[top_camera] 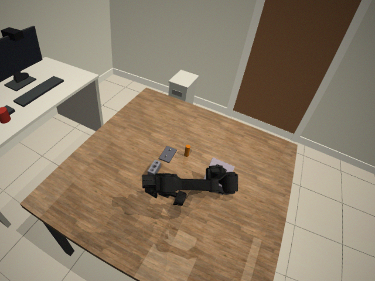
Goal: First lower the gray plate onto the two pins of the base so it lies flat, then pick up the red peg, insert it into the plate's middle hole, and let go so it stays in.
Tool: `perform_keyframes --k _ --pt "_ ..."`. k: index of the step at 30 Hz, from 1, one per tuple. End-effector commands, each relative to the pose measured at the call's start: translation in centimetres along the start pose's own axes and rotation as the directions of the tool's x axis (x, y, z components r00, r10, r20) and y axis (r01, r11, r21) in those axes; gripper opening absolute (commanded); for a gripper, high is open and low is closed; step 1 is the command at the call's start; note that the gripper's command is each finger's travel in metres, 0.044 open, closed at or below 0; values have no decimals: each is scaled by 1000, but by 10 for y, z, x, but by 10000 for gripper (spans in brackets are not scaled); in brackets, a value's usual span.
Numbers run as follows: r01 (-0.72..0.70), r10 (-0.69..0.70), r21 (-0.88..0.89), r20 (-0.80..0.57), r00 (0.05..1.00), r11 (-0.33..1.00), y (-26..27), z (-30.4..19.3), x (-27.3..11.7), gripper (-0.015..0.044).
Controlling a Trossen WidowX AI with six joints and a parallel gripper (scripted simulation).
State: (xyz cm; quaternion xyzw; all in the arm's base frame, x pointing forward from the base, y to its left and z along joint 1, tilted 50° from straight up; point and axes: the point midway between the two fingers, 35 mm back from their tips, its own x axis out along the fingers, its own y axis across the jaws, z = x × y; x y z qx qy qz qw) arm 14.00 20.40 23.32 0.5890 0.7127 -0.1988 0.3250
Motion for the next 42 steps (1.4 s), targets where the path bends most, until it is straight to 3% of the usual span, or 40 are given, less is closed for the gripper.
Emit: perform_keyframes --k 1,5,17,25,29,42 --pt "9 -10 26 21 1000 1000 40 31 5 440" --pt "4 -6 81 29 1000 997 78 71 3 440" --pt "0 1 19 -65 998 1000 147 216 3 440" --pt "-1 2 18 -68 998 1000 148 218 3 440" --pt "-2 3 18 -68 998 1000 148 216 31 440" --pt "-2 3 17 -69 998 1000 149 213 50 440"
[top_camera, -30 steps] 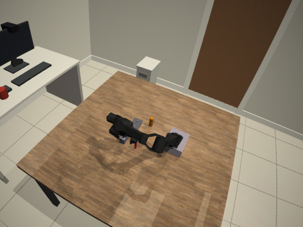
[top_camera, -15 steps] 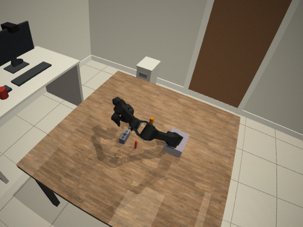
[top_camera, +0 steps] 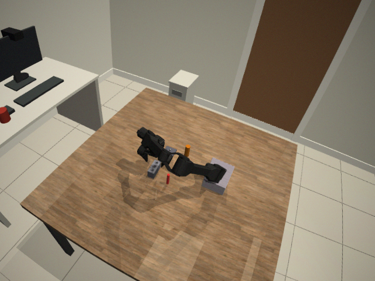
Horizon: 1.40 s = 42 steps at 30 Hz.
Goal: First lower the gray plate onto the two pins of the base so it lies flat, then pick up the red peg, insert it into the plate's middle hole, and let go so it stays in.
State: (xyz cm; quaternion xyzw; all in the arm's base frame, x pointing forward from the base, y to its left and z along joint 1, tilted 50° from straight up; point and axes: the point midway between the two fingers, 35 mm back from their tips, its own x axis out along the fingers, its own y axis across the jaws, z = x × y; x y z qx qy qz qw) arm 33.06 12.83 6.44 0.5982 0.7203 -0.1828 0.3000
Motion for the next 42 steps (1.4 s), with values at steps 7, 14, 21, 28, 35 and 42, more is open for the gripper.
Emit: perform_keyframes --k 7,14,21,28,35,42 --pt "3 -3 4 -4 1000 1000 -1 0 16 440" --pt "3 -3 5 -4 1000 1000 0 0 27 440" --pt "2 -2 6 -5 1000 1000 0 0 38 440" --pt "2 -2 7 -6 1000 1000 0 -1 50 440" --pt "2 -2 8 -9 1000 1000 -1 -1 60 440" --pt "2 -2 8 -9 1000 1000 -1 -1 61 309"
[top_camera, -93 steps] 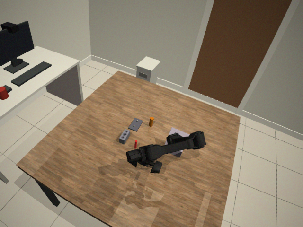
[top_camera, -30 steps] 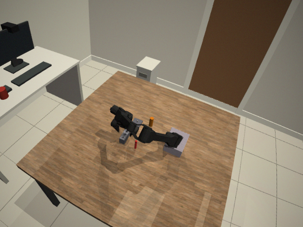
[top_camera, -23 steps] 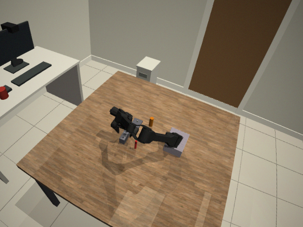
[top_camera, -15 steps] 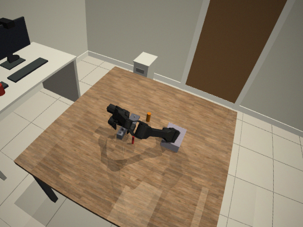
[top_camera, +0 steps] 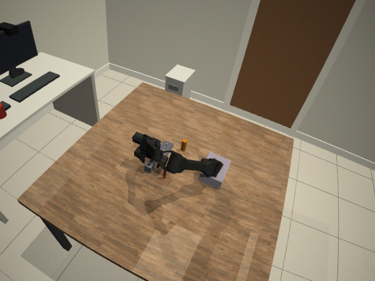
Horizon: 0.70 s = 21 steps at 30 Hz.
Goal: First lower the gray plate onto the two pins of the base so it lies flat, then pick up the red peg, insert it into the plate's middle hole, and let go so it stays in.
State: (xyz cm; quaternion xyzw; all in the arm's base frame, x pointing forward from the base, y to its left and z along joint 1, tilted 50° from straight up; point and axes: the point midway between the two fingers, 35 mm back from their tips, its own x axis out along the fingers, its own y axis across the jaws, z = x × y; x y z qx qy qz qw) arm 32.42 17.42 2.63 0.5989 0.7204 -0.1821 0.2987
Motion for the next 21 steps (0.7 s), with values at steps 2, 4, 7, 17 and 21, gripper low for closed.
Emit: perform_keyframes --k 2,4,7,17,21 --pt "3 -3 7 -6 1000 1000 -1 0 1 256" --pt "3 -3 7 -6 1000 1000 -1 0 1 204" --pt "3 -3 7 -6 1000 1000 -1 0 1 125" --pt "3 -3 7 -6 1000 1000 -1 0 1 39" --pt "2 -2 7 -2 1000 1000 1 1 -6 0"
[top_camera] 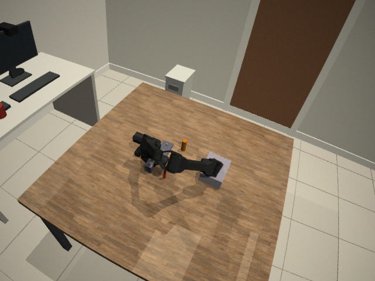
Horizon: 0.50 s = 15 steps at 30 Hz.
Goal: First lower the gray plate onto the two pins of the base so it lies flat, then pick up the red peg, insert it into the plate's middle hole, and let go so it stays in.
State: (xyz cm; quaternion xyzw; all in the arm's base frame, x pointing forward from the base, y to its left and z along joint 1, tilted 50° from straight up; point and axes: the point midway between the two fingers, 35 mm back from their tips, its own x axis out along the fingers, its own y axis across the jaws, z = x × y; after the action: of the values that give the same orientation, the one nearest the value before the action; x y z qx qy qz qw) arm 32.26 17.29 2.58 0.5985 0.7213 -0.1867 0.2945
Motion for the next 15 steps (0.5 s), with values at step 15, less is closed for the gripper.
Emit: perform_keyframes --k 15 --pt "-4 4 -3 11 1000 1000 10 8 -50 0"
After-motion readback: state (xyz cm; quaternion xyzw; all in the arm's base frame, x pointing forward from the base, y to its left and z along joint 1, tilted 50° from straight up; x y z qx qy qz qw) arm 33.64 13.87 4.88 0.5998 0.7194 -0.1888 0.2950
